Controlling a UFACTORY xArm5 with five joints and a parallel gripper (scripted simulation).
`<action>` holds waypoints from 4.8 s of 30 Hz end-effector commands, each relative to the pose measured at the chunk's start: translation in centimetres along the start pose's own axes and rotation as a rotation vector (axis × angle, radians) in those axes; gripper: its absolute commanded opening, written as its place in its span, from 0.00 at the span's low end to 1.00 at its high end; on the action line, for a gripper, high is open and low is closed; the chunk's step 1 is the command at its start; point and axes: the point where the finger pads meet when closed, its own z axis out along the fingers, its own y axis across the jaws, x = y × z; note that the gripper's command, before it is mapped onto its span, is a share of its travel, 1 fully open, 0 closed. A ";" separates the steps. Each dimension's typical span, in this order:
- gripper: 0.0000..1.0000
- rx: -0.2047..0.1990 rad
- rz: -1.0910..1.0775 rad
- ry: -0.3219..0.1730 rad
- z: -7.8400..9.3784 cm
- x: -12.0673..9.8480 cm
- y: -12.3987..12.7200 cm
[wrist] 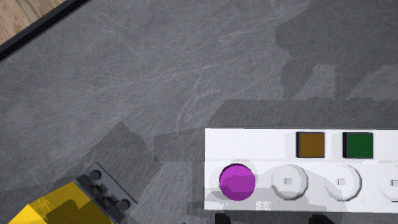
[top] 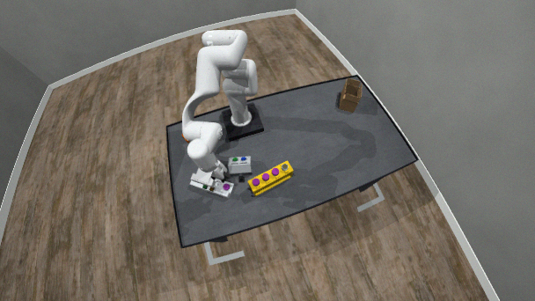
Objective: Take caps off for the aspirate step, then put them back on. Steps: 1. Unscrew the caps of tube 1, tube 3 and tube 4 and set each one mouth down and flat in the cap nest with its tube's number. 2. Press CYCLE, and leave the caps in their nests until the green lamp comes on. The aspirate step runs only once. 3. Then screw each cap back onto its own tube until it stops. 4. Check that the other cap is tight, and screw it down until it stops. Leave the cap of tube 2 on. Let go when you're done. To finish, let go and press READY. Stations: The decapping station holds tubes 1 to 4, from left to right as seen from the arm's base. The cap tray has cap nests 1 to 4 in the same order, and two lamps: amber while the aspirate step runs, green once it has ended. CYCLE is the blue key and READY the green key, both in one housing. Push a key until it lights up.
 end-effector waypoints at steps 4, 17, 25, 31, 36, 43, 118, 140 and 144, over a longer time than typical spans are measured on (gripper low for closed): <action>0.46 -0.002 0.167 0.000 -0.3 -0.6 -1.6; 0.46 -0.002 0.833 0.001 -0.3 -3.2 -7.9; 0.46 -0.002 1.173 0.001 -0.3 -4.5 -11.1; 0.46 -0.002 1.445 0.001 -0.3 -5.5 -13.6; 0.46 -0.001 1.569 0.001 -0.3 -6.7 -16.7; 0.46 -0.001 1.569 0.000 -0.3 -7.9 -19.6; 0.00 -0.001 1.269 0.000 4.3 -7.9 -19.6; 0.00 -0.001 0.369 0.000 4.2 -7.9 -19.6; 0.00 -0.001 0.169 -0.001 4.2 -7.9 -19.6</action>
